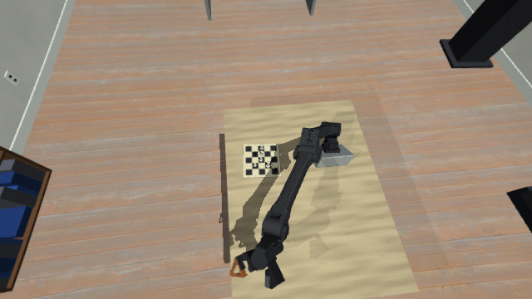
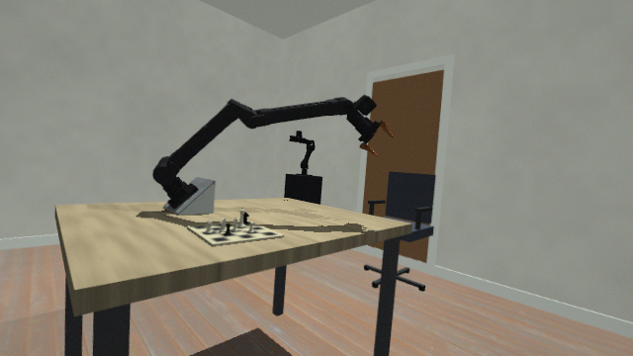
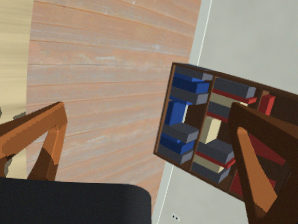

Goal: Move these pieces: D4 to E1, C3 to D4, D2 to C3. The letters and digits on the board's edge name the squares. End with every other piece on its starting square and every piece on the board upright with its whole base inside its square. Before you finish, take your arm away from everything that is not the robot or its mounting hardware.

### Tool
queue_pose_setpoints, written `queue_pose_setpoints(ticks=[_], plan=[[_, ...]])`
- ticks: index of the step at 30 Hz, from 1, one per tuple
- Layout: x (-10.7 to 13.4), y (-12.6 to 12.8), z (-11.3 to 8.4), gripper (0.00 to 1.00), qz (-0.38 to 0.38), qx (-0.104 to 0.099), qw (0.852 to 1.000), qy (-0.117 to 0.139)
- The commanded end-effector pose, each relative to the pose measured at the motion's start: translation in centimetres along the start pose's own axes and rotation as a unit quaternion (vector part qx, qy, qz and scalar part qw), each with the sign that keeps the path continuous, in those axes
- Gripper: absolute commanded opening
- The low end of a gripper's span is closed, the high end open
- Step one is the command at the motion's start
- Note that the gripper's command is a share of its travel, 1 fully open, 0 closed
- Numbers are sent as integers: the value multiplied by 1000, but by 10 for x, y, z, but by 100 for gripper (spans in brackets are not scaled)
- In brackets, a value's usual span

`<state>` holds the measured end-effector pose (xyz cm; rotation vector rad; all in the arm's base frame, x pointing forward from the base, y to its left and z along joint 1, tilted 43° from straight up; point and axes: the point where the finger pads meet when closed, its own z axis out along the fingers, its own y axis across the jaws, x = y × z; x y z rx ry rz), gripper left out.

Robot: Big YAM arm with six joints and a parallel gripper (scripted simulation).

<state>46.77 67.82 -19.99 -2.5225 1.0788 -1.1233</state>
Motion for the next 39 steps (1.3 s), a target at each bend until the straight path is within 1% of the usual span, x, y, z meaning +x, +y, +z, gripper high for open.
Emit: queue_pose_setpoints(ticks=[1, 17, 18, 24, 26, 27, 28, 29, 30, 31, 32, 34, 35, 36, 37, 38, 39], plan=[[1, -9, -8, 100, 4, 7, 1000, -2], [1, -9, -8, 100, 4, 7, 1000, -2], [5, -31, -24, 100, 23, 25, 999, -8], [46, -28, -17, 100, 42, -5, 999, 2], [68, -25, -15, 100, 55, -21, 998, 7], [75, -19, -13, 100, 64, -32, 997, 11], [77, -20, -13, 100, 64, -32, 997, 11], [79, -26, -13, 100, 74, -21, 997, 8], [89, -14, -12, 100, 74, -44, 996, 15], [93, -19, -12, 100, 79, -38, 996, 14], [104, -9, -11, 100, 85, -57, 995, 20], [104, -9, -11, 100, 85, -57, 995, 20], [130, -5, -11, 100, 97, -72, 992, 26], [136, -12, -11, 100, 104, -64, 992, 24], [149, 2, -11, 100, 110, -87, 990, 32], [158, 0, -12, 100, 110, -87, 990, 32], [171, 10, -12, 100, 124, -104, 986, 39]])
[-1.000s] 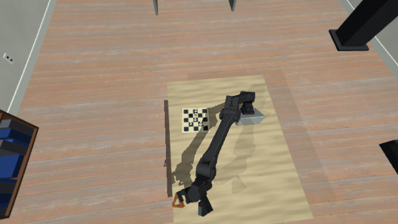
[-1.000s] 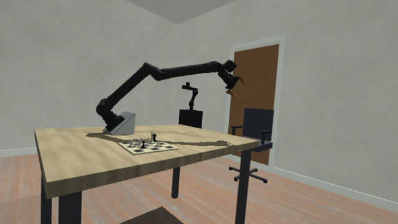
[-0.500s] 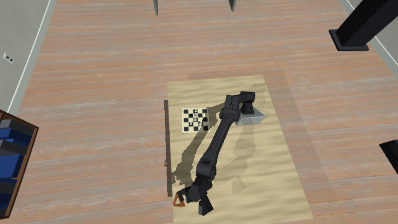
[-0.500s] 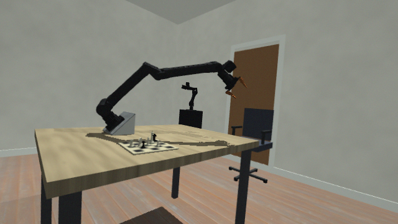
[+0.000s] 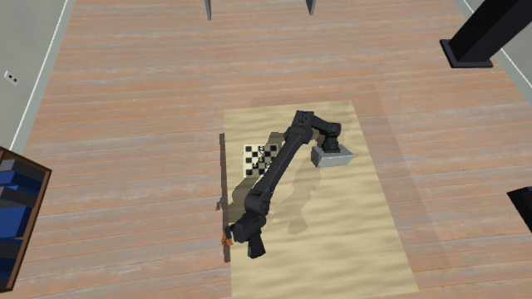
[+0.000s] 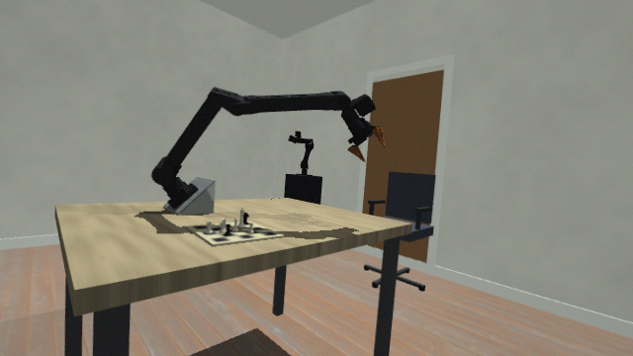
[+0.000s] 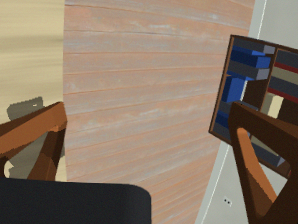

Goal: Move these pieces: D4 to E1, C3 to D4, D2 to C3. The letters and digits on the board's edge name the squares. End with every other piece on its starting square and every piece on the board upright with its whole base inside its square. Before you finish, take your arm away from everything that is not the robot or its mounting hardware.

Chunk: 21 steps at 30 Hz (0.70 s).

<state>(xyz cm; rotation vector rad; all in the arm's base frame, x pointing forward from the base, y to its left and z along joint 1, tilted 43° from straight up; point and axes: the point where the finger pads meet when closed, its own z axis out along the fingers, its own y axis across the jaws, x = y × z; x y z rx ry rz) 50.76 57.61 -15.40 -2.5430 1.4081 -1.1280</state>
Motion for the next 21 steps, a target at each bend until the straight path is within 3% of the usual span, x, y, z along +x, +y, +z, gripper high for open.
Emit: queue_pose_setpoints(ticks=[1, 2, 3, 4, 5, 6, 7, 8, 9, 10, 12, 13, 14, 15, 16, 17, 18, 19, 21], plan=[[65, -27, -23, 100, 65, -5, 998, -2], [80, -18, -19, 100, 80, -23, 997, 6], [90, -20, -21, 100, 80, -23, 997, 6], [105, -10, -19, 100, 96, -41, 994, 13], [116, -12, -20, 100, 96, -41, 994, 13], [132, 0, -18, 100, 112, -60, 992, 22], [144, -2, -20, 100, 112, -60, 992, 22], [159, 11, -19, 100, 128, -79, 988, 31], [171, 10, -21, 100, 128, -79, 988, 31], [188, 24, -20, 100, 145, -98, 984, 40], [188, 24, -20, 100, 145, -98, 984, 40], [223, 39, -23, 100, 161, -117, 979, 49], [239, 52, -25, 100, 177, -135, 973, 59], [248, 54, -26, 100, 177, -135, 973, 59], [265, 69, -28, 100, 193, -153, 967, 68], [271, 71, -29, 100, 193, -153, 967, 68], [292, 88, -32, 100, 207, -170, 960, 78], [293, 88, -33, 100, 207, -170, 960, 78], [330, 121, -41, 100, 234, -200, 947, 96]])
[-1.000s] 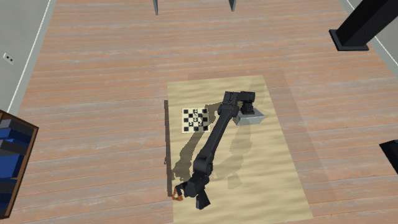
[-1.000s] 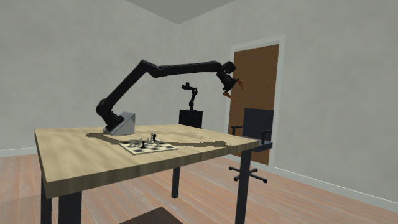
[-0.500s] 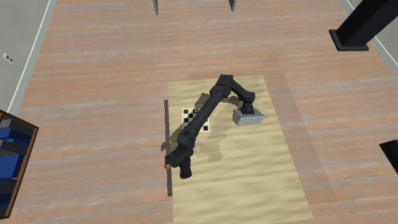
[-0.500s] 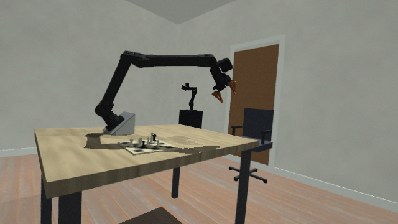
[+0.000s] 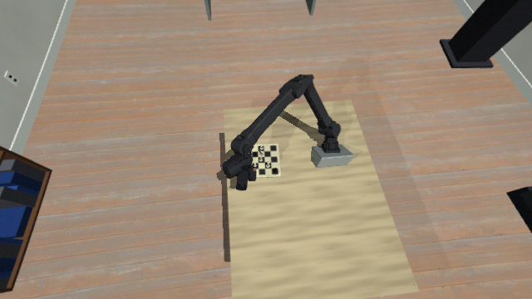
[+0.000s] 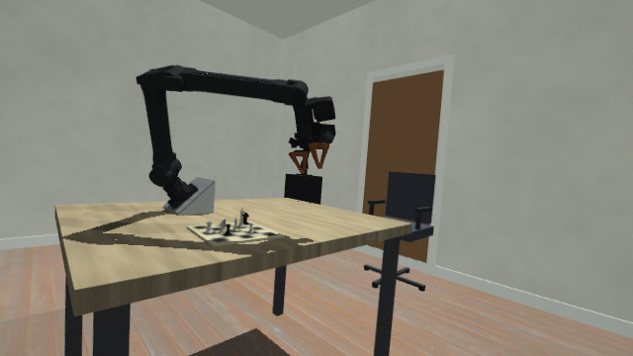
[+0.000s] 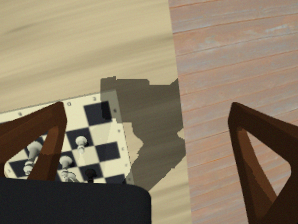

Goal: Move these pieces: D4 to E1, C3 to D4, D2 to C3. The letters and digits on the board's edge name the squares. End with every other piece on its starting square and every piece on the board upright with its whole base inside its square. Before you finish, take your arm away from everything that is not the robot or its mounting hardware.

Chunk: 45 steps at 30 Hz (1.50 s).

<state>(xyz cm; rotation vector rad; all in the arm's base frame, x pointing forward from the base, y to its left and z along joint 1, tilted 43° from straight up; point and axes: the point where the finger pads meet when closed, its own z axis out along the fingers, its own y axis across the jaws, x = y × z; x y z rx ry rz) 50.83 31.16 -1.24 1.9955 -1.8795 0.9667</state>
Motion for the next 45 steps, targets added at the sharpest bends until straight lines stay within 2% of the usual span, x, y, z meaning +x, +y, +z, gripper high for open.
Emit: queue_pose_setpoints(ticks=[1, 4, 6, 8, 12, 14, 16, 17, 29, 32, 36, 38, 39, 40, 42, 43, 45], plan=[[56, 0, -6, 100, 66, -20, 998, 4], [112, 29, 4, 100, 102, -57, 993, 28], [139, 45, 8, 100, 119, -75, 989, 41], [139, 45, 8, 100, 119, -75, 989, 41], [166, 64, 12, 100, 137, -94, 985, 54], [171, 67, 13, 100, 140, -97, 984, 56], [160, 72, 23, 100, 132, -101, 984, 61], [158, 61, 18, 100, 140, -93, 984, 54], [158, 60, 17, 100, 140, -92, 984, 53], [162, 72, 37, 100, 126, -99, 985, 60], [166, 81, 76, 100, 126, -99, 985, 61], [167, 82, 81, 100, 126, -99, 985, 61], [167, 82, 80, 32, 126, -99, 985, 61], [165, 60, 72, 32, 141, -85, 985, 50], [165, 60, 72, 32, 141, -85, 985, 50], [152, 65, 60, 32, 127, -75, 988, 43], [155, 70, 59, 32, 122, -79, 988, 47]])
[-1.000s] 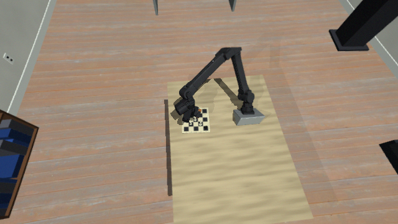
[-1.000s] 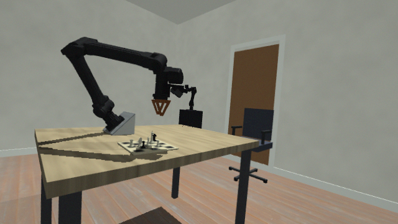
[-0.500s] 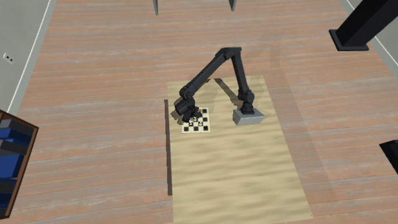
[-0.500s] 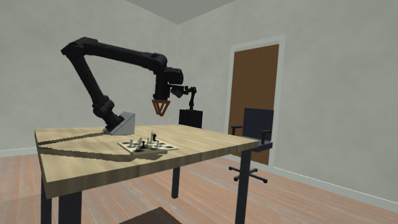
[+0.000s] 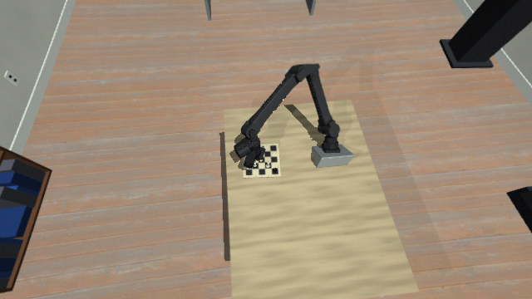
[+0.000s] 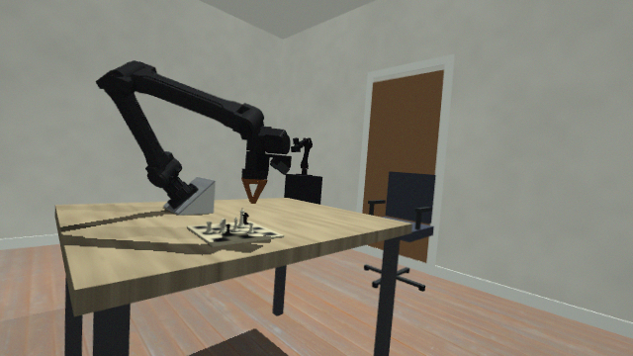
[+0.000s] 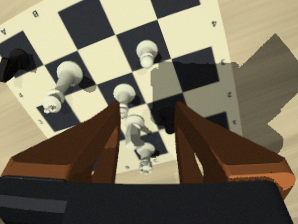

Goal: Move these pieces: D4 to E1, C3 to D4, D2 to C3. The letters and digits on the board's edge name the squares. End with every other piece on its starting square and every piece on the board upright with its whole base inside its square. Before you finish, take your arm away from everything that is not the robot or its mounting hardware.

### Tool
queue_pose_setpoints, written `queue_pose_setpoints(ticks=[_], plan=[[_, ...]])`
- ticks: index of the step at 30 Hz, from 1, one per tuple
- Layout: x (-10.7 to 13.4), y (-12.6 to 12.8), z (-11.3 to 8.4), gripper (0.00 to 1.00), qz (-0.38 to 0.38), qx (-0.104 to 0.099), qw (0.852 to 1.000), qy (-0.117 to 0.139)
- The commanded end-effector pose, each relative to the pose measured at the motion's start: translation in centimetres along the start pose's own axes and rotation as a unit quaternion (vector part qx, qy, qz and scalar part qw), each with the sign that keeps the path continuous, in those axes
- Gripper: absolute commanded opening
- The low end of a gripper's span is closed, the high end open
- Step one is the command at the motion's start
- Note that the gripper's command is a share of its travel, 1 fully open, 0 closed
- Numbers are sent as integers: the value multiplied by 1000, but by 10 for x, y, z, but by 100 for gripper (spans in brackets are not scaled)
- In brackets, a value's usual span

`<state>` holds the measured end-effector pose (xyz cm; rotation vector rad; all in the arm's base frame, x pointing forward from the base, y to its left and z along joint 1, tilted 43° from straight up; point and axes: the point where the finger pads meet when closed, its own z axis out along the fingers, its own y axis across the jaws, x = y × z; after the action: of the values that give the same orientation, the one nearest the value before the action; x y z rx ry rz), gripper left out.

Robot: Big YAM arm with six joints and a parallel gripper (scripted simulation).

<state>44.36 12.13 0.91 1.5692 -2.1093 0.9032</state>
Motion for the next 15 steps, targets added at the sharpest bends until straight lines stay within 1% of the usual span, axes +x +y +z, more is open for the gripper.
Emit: queue_pose_setpoints(ticks=[1, 3, 15], plan=[[-11, -8, -18, 32, -6, 16, 1000, -16], [-6, -12, -12, 32, 0, 10, 1000, -14], [-6, -12, -12, 32, 1, 10, 1000, -14]])
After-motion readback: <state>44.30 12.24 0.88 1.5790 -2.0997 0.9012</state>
